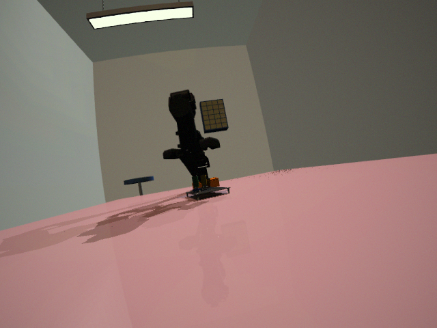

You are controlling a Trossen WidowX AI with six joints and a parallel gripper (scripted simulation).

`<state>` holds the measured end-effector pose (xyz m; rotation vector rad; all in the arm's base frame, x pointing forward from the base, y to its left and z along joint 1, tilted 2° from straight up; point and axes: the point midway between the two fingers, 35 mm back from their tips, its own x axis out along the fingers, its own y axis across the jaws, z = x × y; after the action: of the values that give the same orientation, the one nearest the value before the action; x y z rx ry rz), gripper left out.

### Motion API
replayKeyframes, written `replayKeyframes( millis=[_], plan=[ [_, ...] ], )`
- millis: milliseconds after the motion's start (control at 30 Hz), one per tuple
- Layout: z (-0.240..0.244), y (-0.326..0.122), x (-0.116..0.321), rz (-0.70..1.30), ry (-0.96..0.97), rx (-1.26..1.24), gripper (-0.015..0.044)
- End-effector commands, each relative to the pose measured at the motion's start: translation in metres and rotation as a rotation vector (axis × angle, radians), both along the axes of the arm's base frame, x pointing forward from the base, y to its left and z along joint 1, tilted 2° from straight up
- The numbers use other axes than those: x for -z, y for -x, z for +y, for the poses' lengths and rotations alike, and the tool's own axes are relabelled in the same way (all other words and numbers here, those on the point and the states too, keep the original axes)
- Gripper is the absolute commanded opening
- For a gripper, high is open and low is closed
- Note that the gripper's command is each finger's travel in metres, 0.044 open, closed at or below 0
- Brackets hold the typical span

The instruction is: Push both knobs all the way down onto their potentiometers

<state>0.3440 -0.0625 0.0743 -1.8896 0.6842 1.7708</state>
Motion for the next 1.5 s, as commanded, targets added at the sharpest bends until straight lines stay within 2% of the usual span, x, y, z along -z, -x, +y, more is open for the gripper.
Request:
replayKeyframes(
  millis=[0, 833, 1400, 1467],
  plan=[
    [0.000, -0.001, 0.004, 0.003, -0.003, -0.005, 0.0000],
    [0.000, -0.001, 0.005, 0.003, -0.003, -0.005, 0.0000],
    [0.001, 0.000, -0.017, 0.003, -0.003, -0.005, 0.0000],
    [0.001, 0.001, -0.011, 0.012, -0.002, -0.001, 0.0053]
  ],
)
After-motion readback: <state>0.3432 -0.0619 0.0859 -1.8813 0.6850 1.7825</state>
